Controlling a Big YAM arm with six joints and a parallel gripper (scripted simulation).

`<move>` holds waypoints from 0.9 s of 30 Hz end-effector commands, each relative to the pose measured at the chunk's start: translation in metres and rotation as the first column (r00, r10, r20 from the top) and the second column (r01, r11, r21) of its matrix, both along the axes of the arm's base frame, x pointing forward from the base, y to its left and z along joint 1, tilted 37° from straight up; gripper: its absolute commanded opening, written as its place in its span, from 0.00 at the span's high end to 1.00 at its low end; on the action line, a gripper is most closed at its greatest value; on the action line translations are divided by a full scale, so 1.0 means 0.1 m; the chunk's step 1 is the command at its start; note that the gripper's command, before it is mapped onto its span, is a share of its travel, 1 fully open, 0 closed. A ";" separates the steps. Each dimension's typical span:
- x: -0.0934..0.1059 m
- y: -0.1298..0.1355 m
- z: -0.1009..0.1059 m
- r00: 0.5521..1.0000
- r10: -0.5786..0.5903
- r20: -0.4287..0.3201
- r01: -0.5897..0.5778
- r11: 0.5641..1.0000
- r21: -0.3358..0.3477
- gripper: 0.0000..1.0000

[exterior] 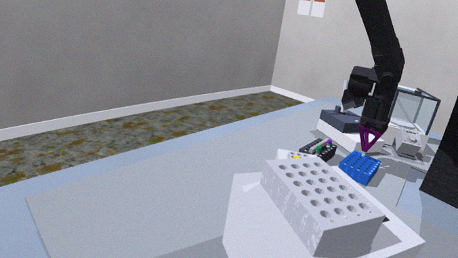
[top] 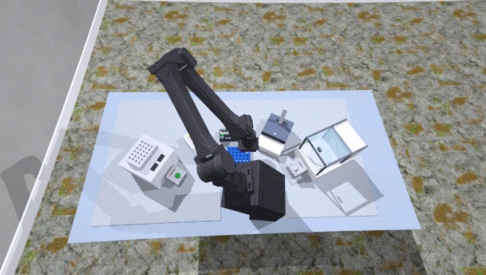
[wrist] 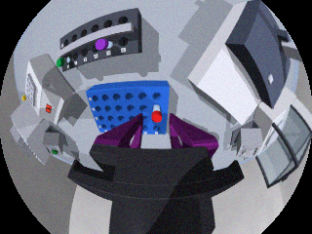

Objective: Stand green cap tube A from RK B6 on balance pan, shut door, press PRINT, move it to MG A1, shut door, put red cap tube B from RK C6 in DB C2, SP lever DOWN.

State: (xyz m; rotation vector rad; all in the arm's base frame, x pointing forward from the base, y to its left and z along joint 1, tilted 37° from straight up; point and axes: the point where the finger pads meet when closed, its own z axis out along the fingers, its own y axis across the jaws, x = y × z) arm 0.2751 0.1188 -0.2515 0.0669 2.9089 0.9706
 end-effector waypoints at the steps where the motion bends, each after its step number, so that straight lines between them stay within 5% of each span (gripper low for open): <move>1: -0.01 0.06 -0.05 1.000 0.001 -0.003 -0.001 1.000 -0.001 0.64; 26: -0.02 0.06 -0.07 1.000 -0.006 -0.006 0.006 1.000 -0.001 0.64; 27: -0.02 0.06 -0.07 1.000 -0.006 -0.006 0.006 1.000 -0.001 0.91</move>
